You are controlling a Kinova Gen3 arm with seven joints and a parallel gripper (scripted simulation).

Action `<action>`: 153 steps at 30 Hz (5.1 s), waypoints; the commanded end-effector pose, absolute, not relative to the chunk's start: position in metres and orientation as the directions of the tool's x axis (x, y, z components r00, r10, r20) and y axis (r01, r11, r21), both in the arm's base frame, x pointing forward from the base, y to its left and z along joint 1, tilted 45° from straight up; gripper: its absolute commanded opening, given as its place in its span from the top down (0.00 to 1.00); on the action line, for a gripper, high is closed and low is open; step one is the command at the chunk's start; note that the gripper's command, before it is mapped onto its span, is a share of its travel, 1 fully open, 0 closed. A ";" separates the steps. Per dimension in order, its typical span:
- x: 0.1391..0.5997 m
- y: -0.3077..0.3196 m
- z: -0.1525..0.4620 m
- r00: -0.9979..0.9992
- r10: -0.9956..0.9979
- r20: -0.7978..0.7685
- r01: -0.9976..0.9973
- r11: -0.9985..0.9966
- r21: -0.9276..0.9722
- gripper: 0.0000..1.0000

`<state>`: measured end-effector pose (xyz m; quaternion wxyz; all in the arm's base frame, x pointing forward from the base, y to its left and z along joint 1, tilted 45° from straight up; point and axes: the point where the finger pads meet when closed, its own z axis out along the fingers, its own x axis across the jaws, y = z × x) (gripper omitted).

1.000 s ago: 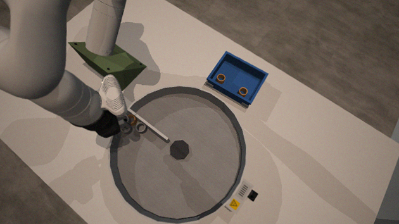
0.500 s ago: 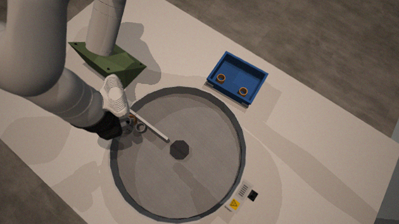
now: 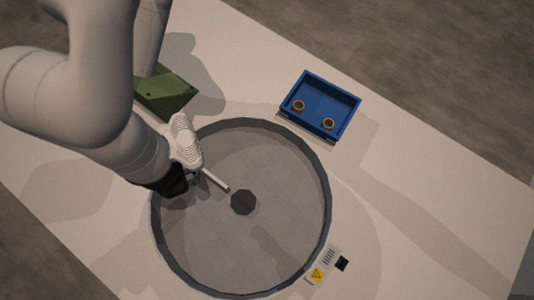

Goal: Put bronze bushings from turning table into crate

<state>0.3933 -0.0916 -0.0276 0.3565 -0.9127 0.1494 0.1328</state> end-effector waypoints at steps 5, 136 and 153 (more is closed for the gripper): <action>0.443 -0.073 -0.017 0.922 -0.177 -0.343 -0.362 -0.704 -0.611 1.00; 0.481 0.012 -0.074 0.923 -0.177 -0.343 -0.362 -0.703 -0.612 0.58; 0.481 0.012 -0.074 0.923 -0.177 -0.343 -0.362 -0.703 -0.612 0.58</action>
